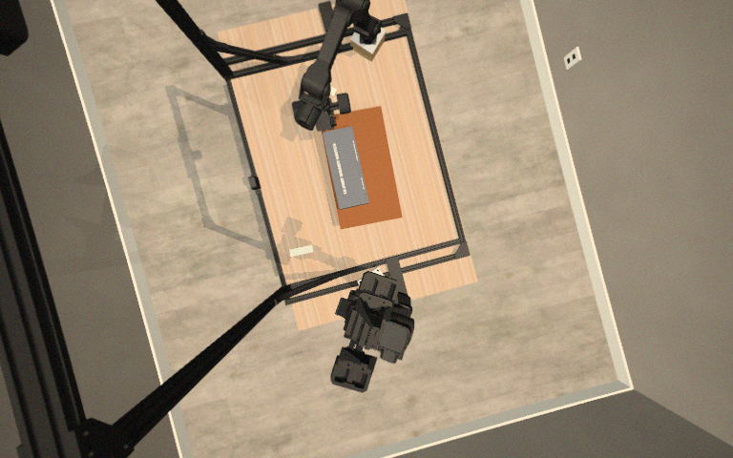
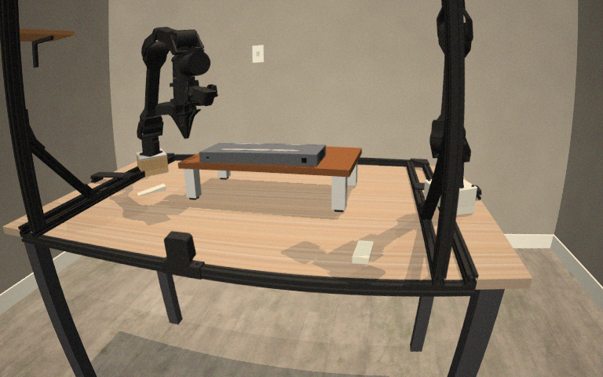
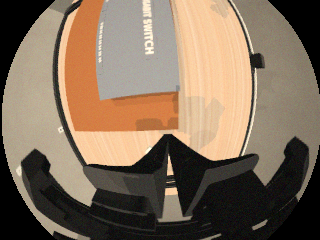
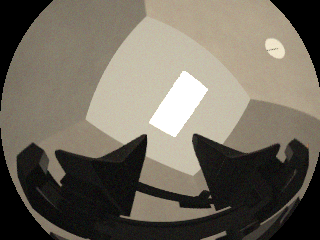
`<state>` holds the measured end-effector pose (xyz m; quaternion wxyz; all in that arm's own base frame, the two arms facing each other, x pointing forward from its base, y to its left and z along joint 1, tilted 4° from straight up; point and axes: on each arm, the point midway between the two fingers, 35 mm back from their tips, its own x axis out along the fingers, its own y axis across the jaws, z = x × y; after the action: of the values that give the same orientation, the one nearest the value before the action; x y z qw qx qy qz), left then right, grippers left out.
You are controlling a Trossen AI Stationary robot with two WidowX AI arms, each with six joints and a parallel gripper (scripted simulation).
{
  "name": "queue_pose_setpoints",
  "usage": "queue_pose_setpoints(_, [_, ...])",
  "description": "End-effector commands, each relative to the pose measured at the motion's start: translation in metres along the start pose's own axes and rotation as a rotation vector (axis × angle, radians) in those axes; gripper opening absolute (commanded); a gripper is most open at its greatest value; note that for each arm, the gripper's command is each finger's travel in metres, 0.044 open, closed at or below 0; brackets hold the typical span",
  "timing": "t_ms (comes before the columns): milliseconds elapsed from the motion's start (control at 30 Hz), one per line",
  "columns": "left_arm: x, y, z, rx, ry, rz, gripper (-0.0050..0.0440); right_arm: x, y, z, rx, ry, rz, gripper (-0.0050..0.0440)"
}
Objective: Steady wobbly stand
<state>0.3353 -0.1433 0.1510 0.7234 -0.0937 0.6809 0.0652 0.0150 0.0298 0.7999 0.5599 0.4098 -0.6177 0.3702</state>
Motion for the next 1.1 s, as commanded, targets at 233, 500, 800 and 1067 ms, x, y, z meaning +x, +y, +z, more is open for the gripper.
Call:
queue_pose_setpoints(233, [0.000,0.000,0.000,0.000,0.000,0.000,0.0000,-0.012,-0.003,-0.062,0.143,0.175,-0.021,0.0245])
queue_pose_setpoints(500, [0.000,0.000,0.000,0.000,0.000,0.000,0.0000,-0.063,-0.008,-0.180,0.412,0.514,-0.138,0.0245])
queue_pose_setpoints(800, [0.000,0.000,0.000,0.000,0.000,0.000,0.0000,-0.095,-0.008,-0.224,0.507,0.648,-0.232,0.0245])
queue_pose_setpoints(1067, [0.000,0.000,0.000,0.000,0.000,0.000,0.0000,-0.179,-0.010,-0.311,0.716,0.931,-0.459,0.0245])
